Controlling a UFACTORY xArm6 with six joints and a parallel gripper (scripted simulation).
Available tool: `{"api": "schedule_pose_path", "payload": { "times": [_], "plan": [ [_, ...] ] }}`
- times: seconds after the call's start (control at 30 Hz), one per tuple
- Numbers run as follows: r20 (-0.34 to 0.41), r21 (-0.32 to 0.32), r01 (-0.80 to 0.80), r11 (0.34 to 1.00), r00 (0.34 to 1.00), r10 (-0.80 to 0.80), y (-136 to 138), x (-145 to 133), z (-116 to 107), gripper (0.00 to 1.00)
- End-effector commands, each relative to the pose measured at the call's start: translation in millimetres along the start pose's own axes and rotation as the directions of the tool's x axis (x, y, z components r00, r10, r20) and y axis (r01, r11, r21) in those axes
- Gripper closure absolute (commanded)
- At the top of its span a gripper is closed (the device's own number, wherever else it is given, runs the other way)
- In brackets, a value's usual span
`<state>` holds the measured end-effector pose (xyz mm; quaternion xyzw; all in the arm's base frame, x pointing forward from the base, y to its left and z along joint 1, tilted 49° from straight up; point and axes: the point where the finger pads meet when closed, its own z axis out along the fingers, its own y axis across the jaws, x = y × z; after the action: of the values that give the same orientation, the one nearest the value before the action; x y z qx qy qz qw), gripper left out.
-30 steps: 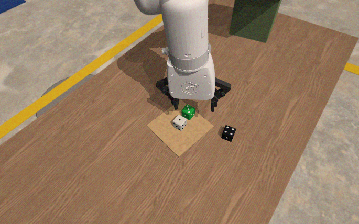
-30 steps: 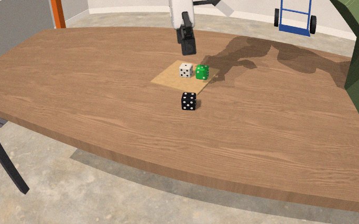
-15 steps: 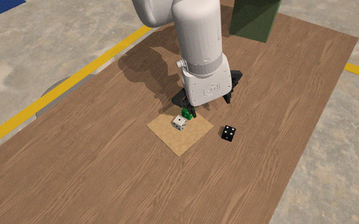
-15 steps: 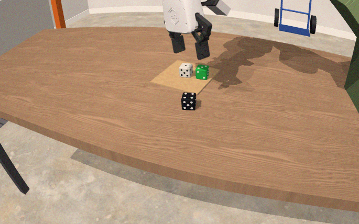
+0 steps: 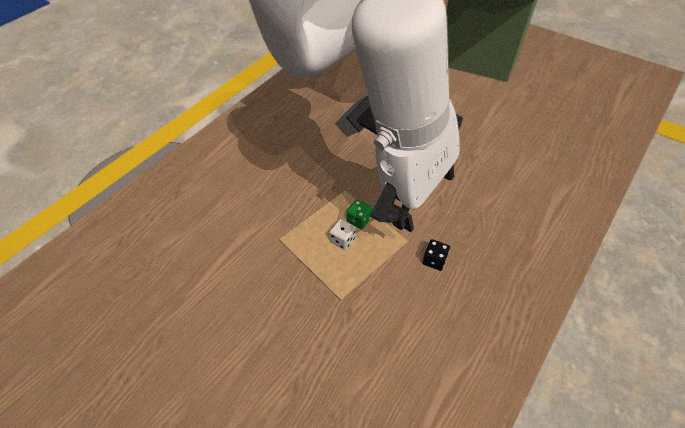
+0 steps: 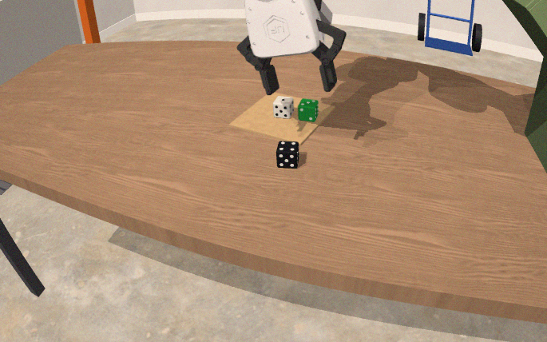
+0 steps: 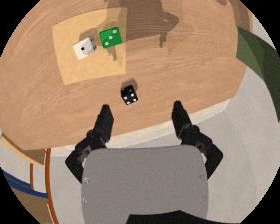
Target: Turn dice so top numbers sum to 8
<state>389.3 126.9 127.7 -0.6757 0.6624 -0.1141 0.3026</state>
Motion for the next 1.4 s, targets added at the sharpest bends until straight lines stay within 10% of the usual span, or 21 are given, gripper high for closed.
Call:
{"api": "schedule_pose_path", "payload": {
  "times": [0.0, 0.47, 1.03, 1.07, 1.37],
  "plan": [
    [-0.002, -0.014, 0.172, 0.985, 0.985, -0.172, 6.6, -5.5, 1.0, 0.00],
    [0.001, -0.053, 0.582, 0.811, 0.812, -0.583, 22.1, -14.0, 3.4, 0.00],
    [0.020, -0.085, 0.928, 0.362, 0.365, -0.931, 34.6, -18.6, 5.3, 0.00],
    [0.024, -0.089, 0.964, 0.249, 0.253, -0.967, 36.0, -19.0, 5.6, 0.00],
    [0.034, -0.099, 0.994, -0.056, -0.052, -0.998, 37.5, -19.7, 6.3, 0.00]
  ]
}}
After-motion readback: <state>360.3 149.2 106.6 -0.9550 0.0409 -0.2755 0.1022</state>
